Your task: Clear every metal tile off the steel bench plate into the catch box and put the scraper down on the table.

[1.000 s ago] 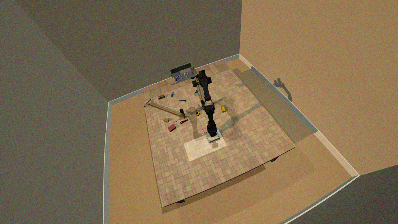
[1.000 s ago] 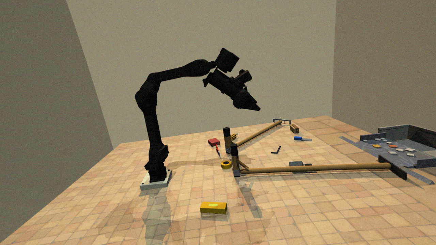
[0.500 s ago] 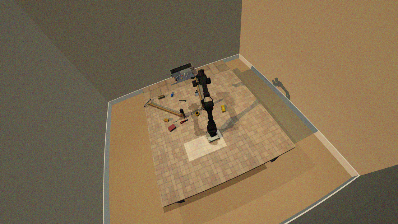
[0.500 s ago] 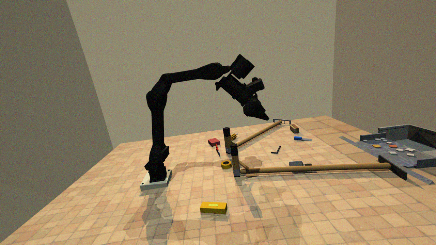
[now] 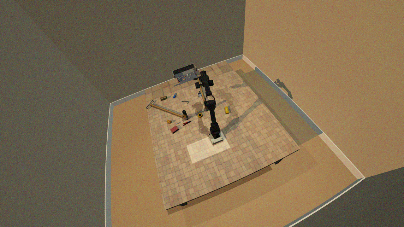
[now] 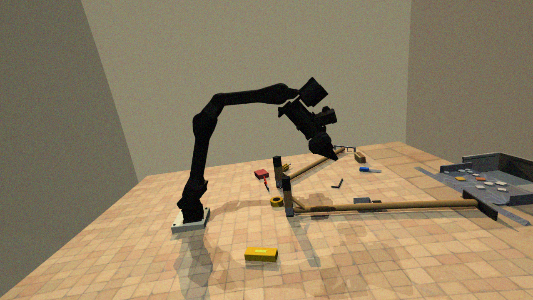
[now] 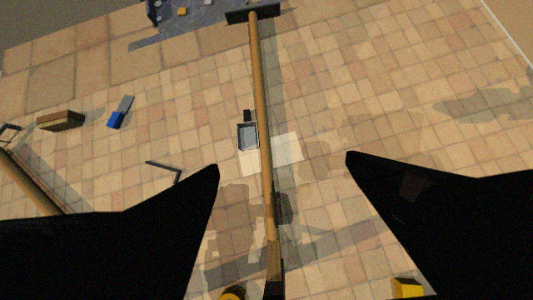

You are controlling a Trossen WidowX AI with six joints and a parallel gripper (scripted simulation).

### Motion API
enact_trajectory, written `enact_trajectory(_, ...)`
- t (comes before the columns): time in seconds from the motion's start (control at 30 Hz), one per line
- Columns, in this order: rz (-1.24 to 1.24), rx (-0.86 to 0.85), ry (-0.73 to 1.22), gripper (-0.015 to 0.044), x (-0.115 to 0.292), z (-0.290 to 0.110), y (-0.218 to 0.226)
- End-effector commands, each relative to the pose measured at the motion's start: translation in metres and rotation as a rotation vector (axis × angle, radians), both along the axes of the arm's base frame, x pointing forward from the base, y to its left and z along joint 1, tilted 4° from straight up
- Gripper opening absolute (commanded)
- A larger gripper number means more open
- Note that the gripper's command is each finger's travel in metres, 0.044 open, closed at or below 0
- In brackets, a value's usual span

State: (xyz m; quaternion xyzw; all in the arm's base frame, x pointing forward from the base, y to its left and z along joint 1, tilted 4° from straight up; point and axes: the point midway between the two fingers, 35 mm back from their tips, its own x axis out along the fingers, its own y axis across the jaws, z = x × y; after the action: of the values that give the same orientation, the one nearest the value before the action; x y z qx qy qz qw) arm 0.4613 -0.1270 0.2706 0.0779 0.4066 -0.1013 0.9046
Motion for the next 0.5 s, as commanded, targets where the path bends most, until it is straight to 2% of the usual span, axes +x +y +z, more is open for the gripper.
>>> enact_trajectory(0.0,-0.013,0.003,0.021,0.0440,0.008,-0.007,-0.002)
enact_trajectory(0.47,-0.035,0.021,0.124,0.0440,0.030,-0.048,-0.007)
